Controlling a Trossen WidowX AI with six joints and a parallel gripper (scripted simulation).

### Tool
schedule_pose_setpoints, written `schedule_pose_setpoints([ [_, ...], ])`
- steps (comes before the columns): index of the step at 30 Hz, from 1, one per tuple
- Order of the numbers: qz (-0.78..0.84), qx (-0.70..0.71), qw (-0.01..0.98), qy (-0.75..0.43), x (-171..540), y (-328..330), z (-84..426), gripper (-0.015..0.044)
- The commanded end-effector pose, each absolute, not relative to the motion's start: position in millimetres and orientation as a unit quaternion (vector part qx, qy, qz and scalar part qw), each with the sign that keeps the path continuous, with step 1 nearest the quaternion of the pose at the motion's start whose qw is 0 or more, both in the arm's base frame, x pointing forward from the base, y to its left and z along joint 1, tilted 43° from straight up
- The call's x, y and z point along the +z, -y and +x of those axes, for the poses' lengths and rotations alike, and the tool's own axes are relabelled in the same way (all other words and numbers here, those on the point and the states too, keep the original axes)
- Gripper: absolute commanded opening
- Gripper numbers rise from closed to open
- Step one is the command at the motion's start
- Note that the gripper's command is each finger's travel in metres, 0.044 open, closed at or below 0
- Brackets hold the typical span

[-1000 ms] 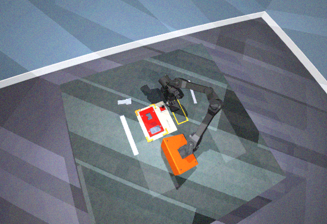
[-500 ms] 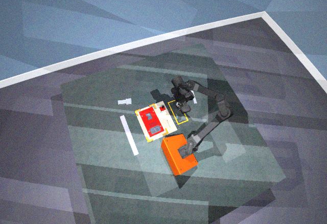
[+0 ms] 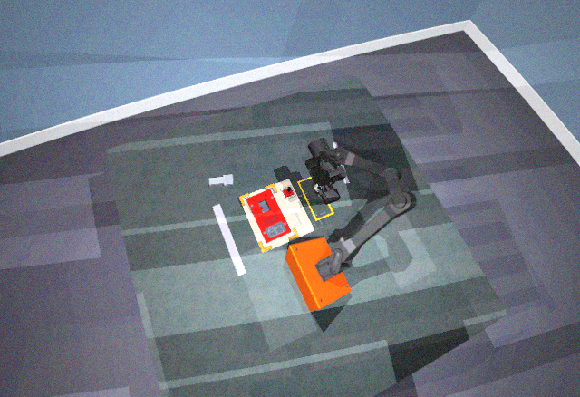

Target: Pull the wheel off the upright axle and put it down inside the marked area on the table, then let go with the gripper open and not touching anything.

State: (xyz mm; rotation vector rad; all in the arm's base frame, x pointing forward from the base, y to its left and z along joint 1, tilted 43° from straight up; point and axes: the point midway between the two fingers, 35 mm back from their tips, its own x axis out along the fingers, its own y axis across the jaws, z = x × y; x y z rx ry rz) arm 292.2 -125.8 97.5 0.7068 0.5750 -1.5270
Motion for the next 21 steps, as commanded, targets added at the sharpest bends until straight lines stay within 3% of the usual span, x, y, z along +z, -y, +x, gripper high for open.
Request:
schedule_pose_setpoints([
  [1,0.306,-0.667,0.630,-0.254,87,135,292,0.0000],
  [20,0.304,-0.668,0.631,-0.252,36,185,289,0.0000],
  [21,0.305,-0.670,0.630,-0.249,40,183,289,0.0026],
])
